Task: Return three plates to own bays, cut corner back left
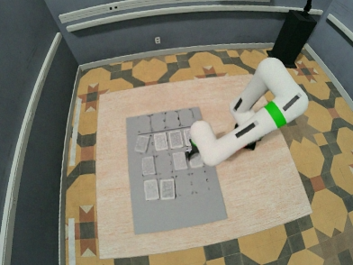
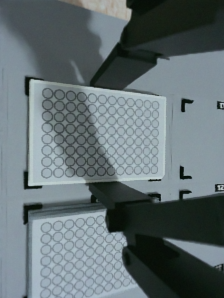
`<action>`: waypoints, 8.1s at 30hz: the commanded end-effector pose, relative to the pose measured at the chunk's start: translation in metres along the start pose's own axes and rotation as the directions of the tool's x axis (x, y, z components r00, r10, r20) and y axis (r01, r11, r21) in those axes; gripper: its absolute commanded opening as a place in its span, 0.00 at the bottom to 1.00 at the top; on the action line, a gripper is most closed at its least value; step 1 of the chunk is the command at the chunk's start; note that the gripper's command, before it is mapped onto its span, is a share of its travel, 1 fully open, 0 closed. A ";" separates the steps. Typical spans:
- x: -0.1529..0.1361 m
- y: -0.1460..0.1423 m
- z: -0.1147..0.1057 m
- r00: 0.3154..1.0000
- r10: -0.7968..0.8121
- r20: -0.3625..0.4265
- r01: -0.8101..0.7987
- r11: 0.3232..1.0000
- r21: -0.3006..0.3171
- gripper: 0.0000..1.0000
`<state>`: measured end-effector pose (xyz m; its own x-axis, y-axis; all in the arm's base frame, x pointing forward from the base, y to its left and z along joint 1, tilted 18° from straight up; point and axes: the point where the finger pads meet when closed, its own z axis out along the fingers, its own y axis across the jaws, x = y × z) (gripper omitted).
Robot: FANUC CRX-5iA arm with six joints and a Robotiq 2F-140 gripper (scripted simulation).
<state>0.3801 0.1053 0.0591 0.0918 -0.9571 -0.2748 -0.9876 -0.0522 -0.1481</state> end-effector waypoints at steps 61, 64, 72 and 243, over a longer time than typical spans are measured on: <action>0.000 -0.001 0.001 1.000 0.000 0.000 0.000 1.000 0.001 0.70; 0.000 -0.001 0.001 1.000 0.000 0.000 0.000 1.000 0.001 0.70; 0.000 -0.001 -0.007 1.000 0.000 0.000 0.000 1.000 0.002 0.70; -0.177 -0.217 -0.016 0.994 0.112 0.001 -0.112 0.994 0.002 0.70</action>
<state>0.5753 0.2808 0.1568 -0.0195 -0.9570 -0.2896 -0.9917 0.0554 -0.1164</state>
